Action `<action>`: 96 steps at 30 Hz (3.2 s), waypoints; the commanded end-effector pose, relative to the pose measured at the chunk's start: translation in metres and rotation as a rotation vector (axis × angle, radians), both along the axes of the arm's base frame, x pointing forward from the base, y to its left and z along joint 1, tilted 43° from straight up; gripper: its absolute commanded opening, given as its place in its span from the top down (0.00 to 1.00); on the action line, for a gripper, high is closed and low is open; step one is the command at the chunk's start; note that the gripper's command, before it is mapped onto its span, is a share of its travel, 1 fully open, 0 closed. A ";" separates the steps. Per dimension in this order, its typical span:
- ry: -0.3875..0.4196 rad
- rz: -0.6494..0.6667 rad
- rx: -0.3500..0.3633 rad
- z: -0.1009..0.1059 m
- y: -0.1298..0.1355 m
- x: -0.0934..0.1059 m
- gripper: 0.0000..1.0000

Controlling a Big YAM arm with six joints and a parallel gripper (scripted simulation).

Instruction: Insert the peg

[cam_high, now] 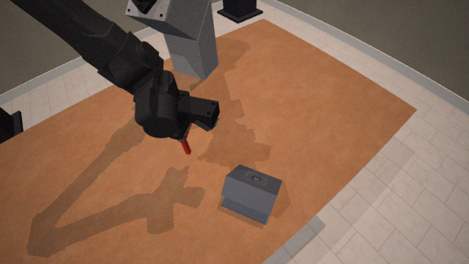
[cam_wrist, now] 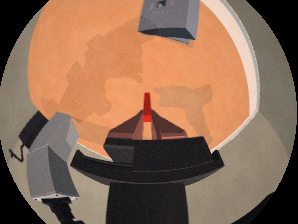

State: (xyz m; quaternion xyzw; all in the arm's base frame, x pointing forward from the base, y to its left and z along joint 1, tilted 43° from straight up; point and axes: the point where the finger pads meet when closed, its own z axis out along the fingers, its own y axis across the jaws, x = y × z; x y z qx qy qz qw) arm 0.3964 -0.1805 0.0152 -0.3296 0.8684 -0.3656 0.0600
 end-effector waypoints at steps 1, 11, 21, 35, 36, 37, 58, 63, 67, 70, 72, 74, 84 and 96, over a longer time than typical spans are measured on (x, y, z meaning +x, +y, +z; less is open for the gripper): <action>-0.019 0.000 0.008 0.013 0.013 -0.003 1.00; 0.003 0.060 0.015 0.013 0.026 0.008 1.00; -0.048 0.109 0.055 0.017 0.056 0.034 1.00; -0.130 0.179 0.031 0.035 0.086 0.072 1.00; -0.125 0.184 0.030 0.031 0.088 0.074 1.00; -0.124 0.191 0.026 0.030 0.091 0.076 1.00; -0.214 0.278 -0.055 0.051 0.132 0.122 1.00; -0.216 0.281 -0.073 0.046 0.134 0.125 1.00; -0.229 0.283 -0.097 0.045 0.136 0.130 1.00; -0.239 0.285 -0.115 0.043 0.138 0.134 1.00; -0.252 0.285 -0.127 0.046 0.140 0.137 1.00; -0.253 0.286 -0.138 0.042 0.141 0.138 1.00; -0.279 0.286 -0.184 0.038 0.147 0.146 1.00; -0.312 0.282 -0.238 0.034 0.154 0.154 1.00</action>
